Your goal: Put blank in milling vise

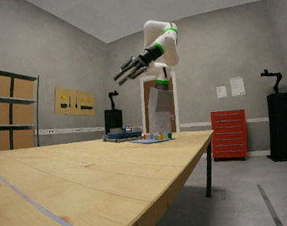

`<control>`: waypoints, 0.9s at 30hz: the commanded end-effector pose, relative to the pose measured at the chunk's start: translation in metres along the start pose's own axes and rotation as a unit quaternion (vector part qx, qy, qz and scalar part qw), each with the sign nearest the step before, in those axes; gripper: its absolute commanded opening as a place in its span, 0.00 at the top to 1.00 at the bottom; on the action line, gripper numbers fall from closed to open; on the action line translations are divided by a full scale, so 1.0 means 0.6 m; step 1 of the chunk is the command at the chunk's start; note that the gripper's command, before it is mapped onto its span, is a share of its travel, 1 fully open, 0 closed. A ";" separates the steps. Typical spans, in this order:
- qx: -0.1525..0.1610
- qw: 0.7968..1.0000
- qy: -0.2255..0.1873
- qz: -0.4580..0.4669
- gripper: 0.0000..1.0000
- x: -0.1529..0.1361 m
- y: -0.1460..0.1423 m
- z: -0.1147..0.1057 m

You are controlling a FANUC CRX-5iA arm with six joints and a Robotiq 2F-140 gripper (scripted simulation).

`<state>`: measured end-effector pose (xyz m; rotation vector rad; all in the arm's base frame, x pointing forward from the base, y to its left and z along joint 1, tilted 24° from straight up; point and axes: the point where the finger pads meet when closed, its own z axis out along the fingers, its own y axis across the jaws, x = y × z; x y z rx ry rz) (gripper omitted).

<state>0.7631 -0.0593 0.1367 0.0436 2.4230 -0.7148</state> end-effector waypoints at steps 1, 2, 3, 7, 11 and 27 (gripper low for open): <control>0.000 1.000 -0.001 0.001 0.67 -0.002 -0.001 -0.001; 0.000 1.000 -0.001 0.001 0.67 -0.002 -0.001 -0.001; 0.000 1.000 -0.001 0.001 0.67 -0.002 -0.001 -0.001; 0.000 1.000 -0.001 0.001 0.67 -0.002 -0.001 -0.001; 0.000 1.000 -0.001 0.001 0.67 -0.002 -0.001 -0.001; 0.000 1.000 -0.001 0.001 0.00 -0.002 -0.001 -0.001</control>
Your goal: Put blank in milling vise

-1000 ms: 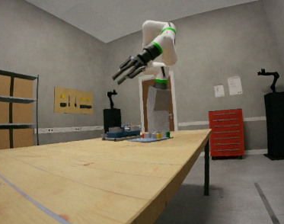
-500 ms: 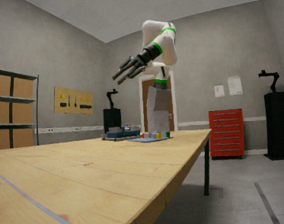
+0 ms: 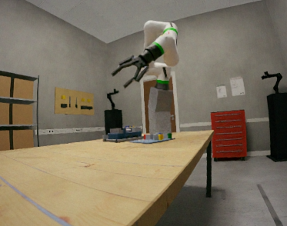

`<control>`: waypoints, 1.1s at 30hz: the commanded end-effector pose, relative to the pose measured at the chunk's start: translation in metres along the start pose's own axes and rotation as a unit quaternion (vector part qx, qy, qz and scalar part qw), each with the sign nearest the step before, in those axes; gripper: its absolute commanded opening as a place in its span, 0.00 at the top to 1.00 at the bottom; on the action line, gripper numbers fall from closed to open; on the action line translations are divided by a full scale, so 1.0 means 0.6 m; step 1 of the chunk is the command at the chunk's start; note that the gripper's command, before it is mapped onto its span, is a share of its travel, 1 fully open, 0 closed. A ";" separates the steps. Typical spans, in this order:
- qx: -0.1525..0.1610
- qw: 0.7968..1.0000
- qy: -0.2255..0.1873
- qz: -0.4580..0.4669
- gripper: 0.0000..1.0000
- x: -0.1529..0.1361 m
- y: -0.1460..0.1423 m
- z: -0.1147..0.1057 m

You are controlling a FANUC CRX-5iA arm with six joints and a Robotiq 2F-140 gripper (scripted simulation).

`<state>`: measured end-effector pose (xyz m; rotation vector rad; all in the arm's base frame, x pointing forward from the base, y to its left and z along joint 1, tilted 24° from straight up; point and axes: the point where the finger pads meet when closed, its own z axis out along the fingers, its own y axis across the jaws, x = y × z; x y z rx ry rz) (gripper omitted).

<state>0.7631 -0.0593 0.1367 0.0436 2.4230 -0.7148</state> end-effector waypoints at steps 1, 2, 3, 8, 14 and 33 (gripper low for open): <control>0.000 1.000 -0.001 0.001 0.00 -0.002 -0.001 -0.001; 0.000 1.000 -0.001 0.001 0.00 -0.002 -0.001 -0.001; 0.000 1.000 -0.001 0.001 0.00 -0.002 -0.001 -0.001; 0.000 1.000 -0.001 0.001 0.00 -0.002 -0.001 -0.001; -0.027 0.999 -0.005 -0.026 0.00 0.016 0.005 -0.010; -0.106 0.989 -0.019 -0.103 0.00 0.068 0.024 -0.036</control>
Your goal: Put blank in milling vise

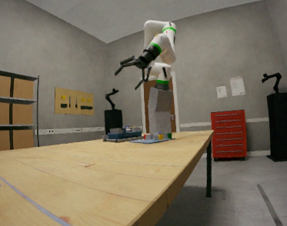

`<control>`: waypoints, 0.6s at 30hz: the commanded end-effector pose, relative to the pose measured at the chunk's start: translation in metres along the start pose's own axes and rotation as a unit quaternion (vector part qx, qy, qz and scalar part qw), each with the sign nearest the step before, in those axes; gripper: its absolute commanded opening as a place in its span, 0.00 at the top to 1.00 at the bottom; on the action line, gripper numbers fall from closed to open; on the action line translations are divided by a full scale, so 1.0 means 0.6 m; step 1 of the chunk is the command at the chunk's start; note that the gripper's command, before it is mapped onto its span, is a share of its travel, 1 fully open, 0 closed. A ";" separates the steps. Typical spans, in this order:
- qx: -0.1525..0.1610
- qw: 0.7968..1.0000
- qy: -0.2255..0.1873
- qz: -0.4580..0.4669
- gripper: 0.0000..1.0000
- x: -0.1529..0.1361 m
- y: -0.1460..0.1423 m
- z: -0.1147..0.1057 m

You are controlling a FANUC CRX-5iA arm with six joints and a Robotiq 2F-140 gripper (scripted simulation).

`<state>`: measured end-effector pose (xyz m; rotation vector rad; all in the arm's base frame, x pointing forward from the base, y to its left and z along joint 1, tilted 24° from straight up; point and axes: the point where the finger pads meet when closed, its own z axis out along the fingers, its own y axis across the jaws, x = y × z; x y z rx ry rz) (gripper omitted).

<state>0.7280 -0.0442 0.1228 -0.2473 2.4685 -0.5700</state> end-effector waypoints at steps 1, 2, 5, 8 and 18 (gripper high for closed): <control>-0.025 0.999 -0.004 -0.023 0.00 0.013 0.008 -0.008; -0.030 0.999 -0.004 -0.028 0.00 0.016 0.010 -0.009; -0.047 0.998 -0.007 -0.044 0.00 0.025 0.017 -0.014; -0.063 0.996 -0.009 -0.060 0.00 0.035 0.023 -0.019; -0.089 0.992 -0.018 -0.087 0.00 0.052 0.035 -0.027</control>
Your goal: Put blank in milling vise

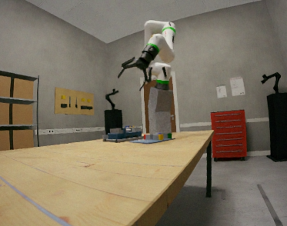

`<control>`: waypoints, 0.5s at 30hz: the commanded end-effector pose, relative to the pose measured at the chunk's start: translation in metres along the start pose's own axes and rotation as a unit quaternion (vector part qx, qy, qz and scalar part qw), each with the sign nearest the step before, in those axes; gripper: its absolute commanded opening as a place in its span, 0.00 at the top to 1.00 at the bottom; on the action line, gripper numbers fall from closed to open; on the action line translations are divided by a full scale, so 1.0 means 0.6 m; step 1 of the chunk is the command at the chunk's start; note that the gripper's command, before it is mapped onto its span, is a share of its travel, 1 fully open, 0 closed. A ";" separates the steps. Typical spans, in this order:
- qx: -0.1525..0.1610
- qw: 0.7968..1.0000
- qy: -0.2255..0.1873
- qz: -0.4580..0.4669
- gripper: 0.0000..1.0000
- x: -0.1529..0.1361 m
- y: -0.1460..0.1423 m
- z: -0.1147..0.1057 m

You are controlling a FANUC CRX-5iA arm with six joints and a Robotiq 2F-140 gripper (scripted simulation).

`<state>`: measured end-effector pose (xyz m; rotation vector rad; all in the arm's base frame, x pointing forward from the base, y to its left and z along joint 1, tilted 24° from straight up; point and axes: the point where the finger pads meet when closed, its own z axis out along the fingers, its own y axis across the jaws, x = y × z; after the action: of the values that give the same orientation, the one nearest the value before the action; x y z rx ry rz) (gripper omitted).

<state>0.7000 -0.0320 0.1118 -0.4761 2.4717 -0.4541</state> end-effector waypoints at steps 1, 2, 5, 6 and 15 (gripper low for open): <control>-0.029 0.999 -0.002 -0.025 0.00 0.012 0.012 -0.007; -0.035 0.999 -0.003 -0.030 0.00 0.015 0.014 -0.009; -0.051 0.998 -0.005 -0.045 0.00 0.023 0.022 -0.013; -0.057 0.997 -0.006 -0.051 0.00 0.026 0.025 -0.014; -0.069 0.995 -0.016 -0.070 0.00 0.038 0.037 -0.019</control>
<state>0.6769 -0.0224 0.1022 -0.6528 2.4546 -0.3698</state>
